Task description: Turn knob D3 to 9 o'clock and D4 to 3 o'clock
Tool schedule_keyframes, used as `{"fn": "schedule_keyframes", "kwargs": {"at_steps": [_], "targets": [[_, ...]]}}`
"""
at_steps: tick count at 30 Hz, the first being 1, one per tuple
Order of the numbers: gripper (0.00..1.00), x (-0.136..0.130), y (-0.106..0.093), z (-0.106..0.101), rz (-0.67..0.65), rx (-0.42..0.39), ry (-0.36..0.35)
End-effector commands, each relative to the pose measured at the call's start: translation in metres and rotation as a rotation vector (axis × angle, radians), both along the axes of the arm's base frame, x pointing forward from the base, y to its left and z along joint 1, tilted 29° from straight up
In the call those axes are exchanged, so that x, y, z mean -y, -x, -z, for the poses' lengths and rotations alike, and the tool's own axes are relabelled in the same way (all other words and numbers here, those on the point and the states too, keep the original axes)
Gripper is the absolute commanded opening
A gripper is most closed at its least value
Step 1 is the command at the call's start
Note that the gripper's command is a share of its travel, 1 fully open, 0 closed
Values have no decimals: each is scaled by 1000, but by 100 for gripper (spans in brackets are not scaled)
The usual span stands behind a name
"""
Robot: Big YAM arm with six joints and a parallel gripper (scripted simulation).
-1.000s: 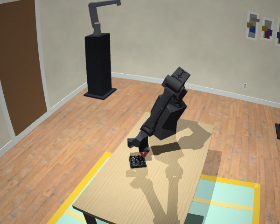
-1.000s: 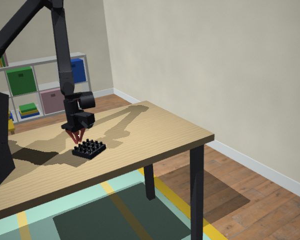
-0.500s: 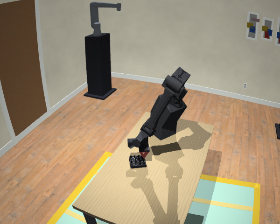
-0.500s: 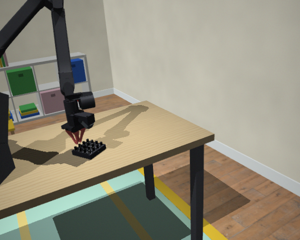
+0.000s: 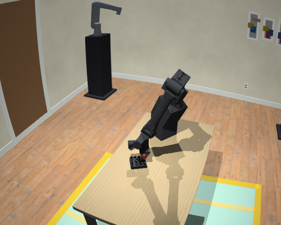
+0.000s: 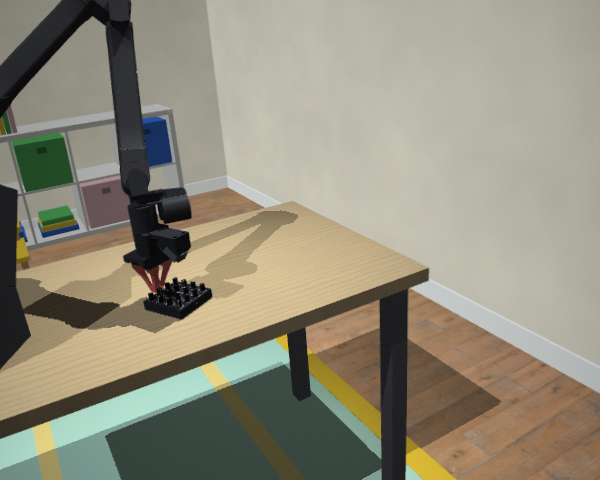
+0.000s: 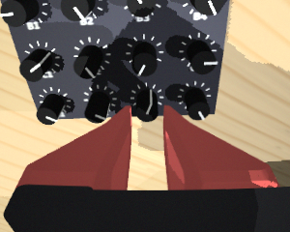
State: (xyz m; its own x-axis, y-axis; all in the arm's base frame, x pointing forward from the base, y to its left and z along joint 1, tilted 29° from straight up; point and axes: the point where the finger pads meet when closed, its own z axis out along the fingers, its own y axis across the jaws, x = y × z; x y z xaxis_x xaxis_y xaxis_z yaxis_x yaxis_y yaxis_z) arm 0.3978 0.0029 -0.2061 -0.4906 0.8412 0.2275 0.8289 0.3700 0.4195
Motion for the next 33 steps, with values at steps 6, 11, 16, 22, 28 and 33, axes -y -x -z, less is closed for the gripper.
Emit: {"fn": "schedule_keyframes", "kwargs": {"at_steps": [6,11,16,22,28,33], "targets": [[19,3,-9,-1,17,17,4],[19,2,-8,-1,15,13,4],[19,2,-8,-1,15,13,4],[19,2,-8,-1,15,13,4],[19,2,-8,-1,15,13,4],[19,2,-8,-1,15,13,4]]}}
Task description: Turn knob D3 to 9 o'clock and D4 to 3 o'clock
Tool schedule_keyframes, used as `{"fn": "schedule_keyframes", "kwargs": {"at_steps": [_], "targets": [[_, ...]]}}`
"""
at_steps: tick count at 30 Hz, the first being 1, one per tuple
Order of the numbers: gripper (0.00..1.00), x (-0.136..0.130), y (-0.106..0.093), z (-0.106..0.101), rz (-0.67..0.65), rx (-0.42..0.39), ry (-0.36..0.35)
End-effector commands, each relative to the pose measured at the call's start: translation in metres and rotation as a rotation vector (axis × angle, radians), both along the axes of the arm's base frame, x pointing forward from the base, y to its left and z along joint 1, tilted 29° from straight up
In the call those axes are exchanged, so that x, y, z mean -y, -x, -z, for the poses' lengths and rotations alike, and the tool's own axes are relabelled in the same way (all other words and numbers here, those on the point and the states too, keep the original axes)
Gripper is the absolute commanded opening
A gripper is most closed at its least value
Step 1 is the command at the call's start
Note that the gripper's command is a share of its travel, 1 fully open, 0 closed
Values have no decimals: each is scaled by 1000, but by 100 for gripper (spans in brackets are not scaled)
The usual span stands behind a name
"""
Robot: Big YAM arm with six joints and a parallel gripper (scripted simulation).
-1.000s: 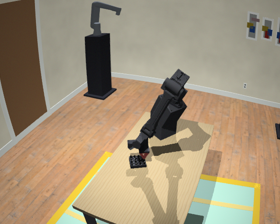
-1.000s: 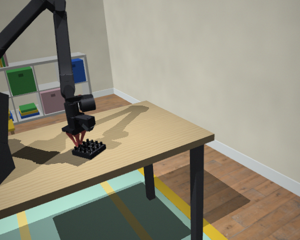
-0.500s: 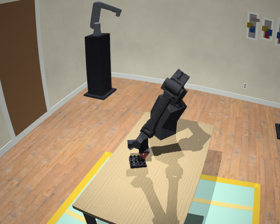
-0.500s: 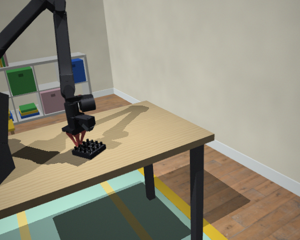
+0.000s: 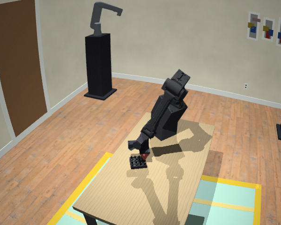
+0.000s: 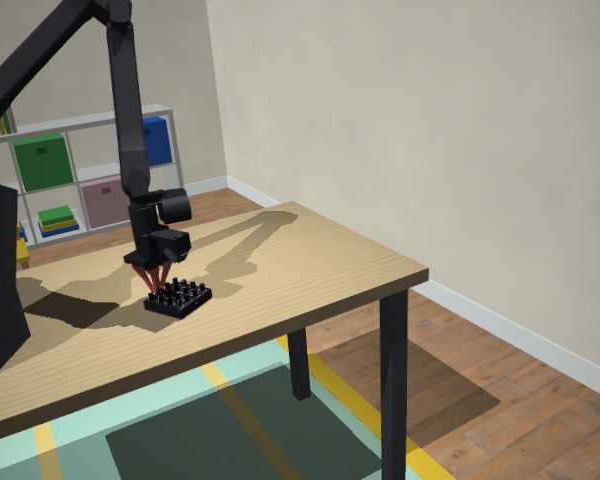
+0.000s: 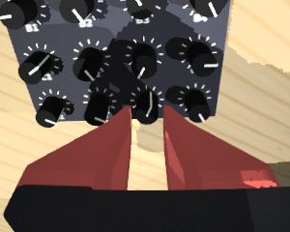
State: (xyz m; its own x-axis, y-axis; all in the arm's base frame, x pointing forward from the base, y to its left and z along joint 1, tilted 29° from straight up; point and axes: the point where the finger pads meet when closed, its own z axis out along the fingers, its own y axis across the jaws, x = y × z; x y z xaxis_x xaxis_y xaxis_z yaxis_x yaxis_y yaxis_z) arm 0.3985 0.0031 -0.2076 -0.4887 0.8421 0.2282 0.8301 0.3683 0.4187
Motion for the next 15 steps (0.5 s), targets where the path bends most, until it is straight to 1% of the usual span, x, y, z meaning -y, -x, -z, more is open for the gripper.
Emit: {"fn": "schedule_keyframes", "kwargs": {"at_steps": [1,8,9,15], "targets": [[19,3,-7,-2,13,14,4],[19,3,-7,-2,13,14,4],[8,3,-7,-2,13,14,4],[8,3,-7,-2,13,14,4]]}}
